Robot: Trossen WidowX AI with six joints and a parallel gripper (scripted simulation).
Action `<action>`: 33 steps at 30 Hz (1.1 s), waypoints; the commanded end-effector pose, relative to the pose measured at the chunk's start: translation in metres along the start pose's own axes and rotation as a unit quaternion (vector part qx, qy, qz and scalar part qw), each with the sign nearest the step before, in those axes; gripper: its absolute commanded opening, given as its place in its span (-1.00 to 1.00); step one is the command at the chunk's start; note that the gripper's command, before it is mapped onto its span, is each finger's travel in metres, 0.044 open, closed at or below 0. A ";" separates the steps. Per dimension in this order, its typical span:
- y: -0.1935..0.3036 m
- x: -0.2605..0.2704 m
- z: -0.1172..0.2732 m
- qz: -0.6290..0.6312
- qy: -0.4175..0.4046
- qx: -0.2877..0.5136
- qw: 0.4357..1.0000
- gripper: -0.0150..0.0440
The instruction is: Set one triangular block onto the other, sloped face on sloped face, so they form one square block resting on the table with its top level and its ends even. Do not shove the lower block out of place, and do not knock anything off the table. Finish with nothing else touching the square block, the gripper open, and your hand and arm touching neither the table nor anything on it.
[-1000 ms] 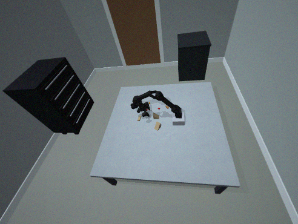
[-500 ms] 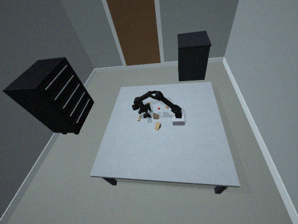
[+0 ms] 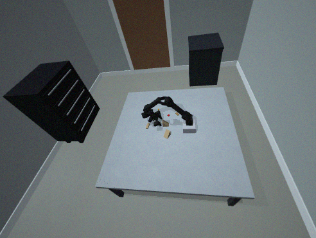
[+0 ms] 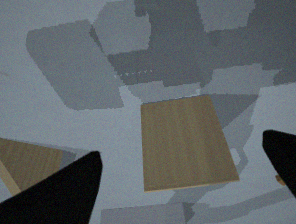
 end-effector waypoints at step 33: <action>0.007 -0.003 -0.052 0.004 0.002 0.029 1.000 0.64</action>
Point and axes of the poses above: the point midway between the two fingers, 35 mm back from their tips, its own z axis back along the fingers, its own x axis across the jaws, y = z × x, the point moved 7 cm from there along z, back along the fingers, and after that the axes turned 10 degrees about -z, right-handed, at the moved point
